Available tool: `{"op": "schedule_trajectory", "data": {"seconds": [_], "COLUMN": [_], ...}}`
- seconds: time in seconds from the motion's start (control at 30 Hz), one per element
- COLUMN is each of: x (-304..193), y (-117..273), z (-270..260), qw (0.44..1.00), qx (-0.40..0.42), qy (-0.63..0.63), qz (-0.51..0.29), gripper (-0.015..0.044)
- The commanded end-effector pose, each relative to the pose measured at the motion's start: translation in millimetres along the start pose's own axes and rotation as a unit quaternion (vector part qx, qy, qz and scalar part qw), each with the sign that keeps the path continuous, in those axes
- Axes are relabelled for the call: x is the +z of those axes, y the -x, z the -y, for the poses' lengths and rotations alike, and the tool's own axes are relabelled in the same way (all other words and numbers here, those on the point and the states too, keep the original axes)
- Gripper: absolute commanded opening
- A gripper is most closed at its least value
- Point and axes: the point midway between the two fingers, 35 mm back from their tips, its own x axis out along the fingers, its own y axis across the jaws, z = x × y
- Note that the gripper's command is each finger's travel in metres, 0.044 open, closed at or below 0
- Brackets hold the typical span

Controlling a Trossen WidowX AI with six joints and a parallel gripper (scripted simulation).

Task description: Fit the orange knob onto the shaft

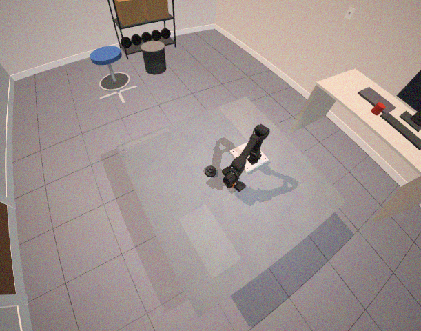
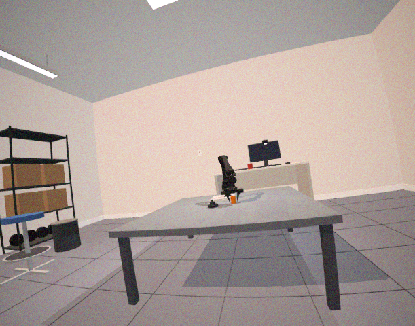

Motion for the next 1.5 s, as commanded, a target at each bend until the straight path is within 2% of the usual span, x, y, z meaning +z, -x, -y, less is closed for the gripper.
{"op": "schedule_trajectory", "data": {"seconds": [0.0,0.03,0.23,0.4,0.43,1.17,1.47], "x": [-1.3,-1.3,-1.3,2.2,3.4,1.5,6.6], "y": [-1.6,-1.6,-1.6,10.7,15.8,135.2,136.1], "z": [0.9,0.9,0.9,-0.4,-0.9,-4.1,3.4], "qw": [1.000,1.000,1.000,1.000,1.000,1.000,1.000], "qx": [-0.002,-0.002,-0.002,-0.002,-0.002,-0.002,-0.002], "qy": [0.002,0.002,0.002,0.002,0.002,0.002,0.002], "qz": [-0.002,-0.002,-0.002,-0.001,-0.001,-0.001,0.000], "gripper": [0.0204,0.0177,0.0138,0.0006,0.0000,0.0000,0.0000]}}
